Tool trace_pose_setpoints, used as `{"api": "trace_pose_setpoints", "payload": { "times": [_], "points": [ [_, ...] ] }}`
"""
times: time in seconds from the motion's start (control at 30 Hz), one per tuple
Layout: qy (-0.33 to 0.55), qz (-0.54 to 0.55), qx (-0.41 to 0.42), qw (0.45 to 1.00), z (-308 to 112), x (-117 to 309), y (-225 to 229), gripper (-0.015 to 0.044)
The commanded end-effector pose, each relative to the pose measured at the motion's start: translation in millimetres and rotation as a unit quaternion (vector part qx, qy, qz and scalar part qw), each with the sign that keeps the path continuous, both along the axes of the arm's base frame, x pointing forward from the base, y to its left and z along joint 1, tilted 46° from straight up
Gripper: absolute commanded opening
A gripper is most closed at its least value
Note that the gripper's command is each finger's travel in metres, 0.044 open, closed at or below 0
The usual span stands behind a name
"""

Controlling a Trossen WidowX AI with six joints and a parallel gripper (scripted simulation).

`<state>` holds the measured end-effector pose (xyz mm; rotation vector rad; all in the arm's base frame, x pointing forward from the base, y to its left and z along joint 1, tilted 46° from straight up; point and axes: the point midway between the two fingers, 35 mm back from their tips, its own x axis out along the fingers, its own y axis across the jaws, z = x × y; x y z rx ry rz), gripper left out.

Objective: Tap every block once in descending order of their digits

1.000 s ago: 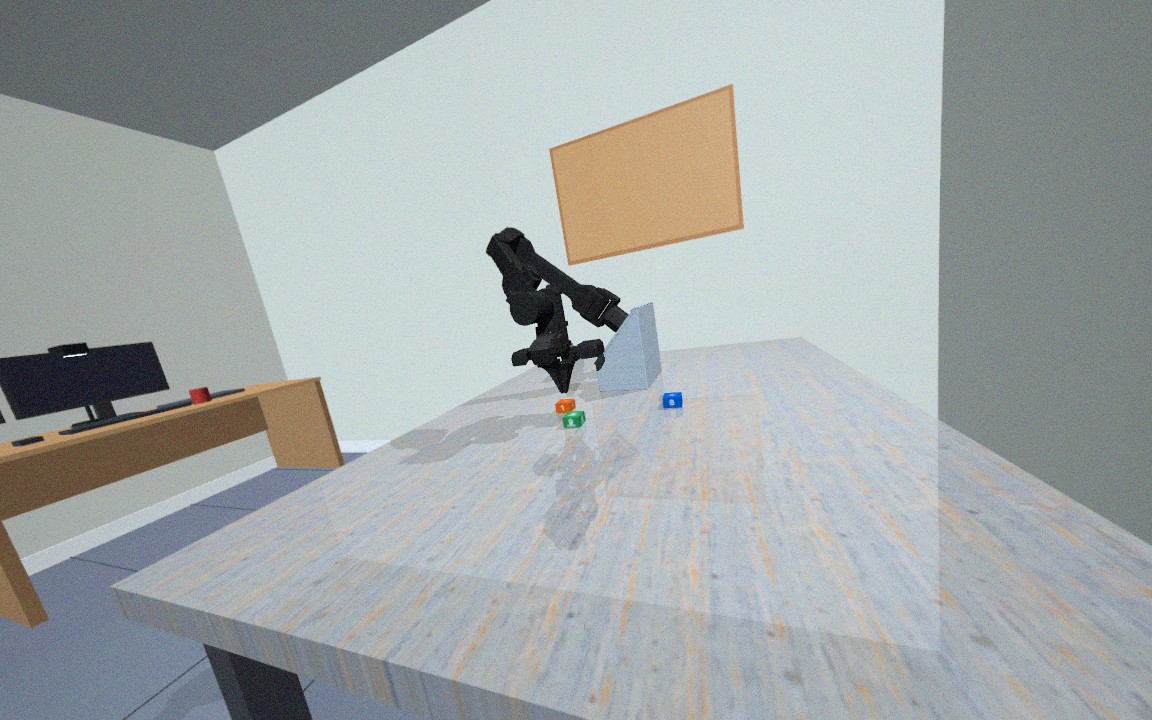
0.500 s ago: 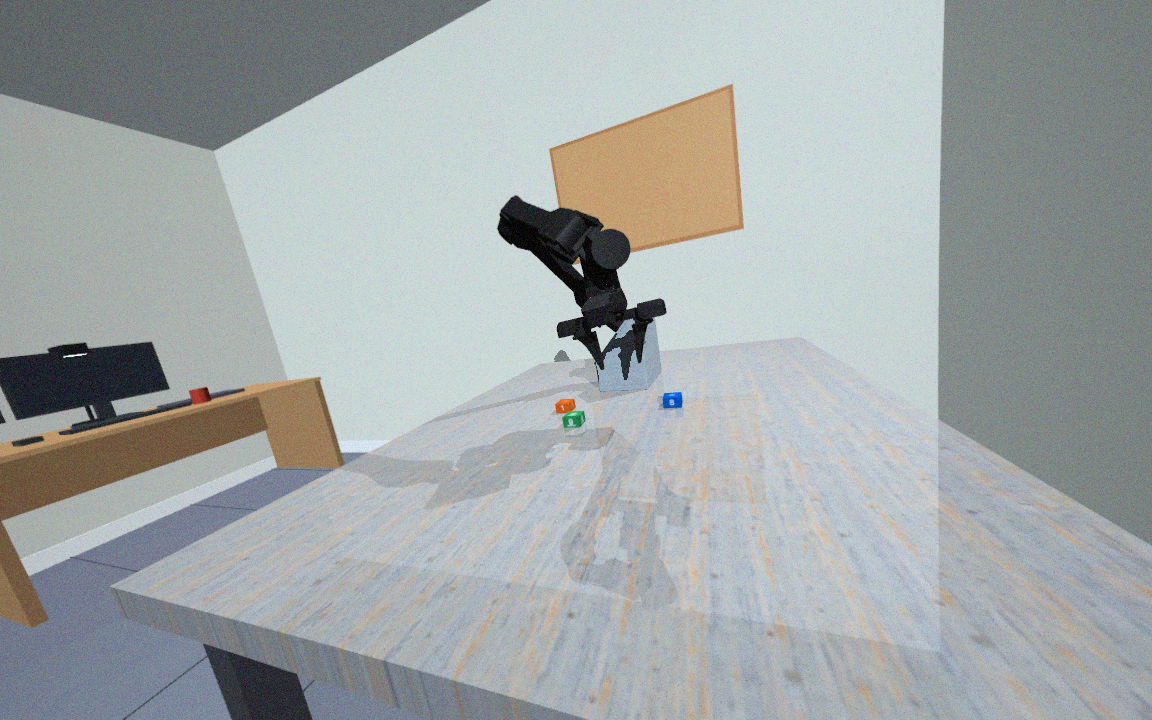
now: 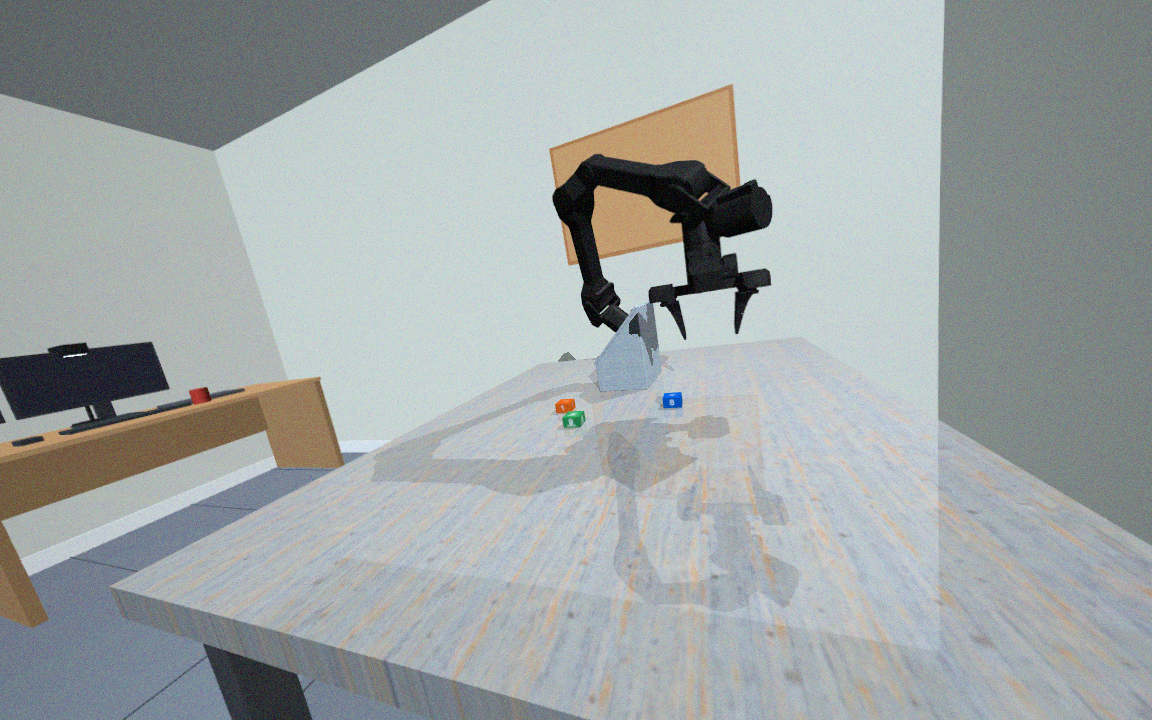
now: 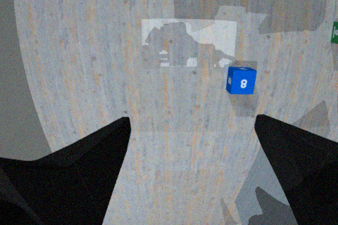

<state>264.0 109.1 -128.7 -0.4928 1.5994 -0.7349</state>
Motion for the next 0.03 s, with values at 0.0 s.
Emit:
{"api": "trace_pose_setpoints", "payload": {
  "times": [0.0],
  "points": [
    [-0.007,-0.01,0.001,1.0,-2.5,1.9,5.2,0.04]
  ]
}}
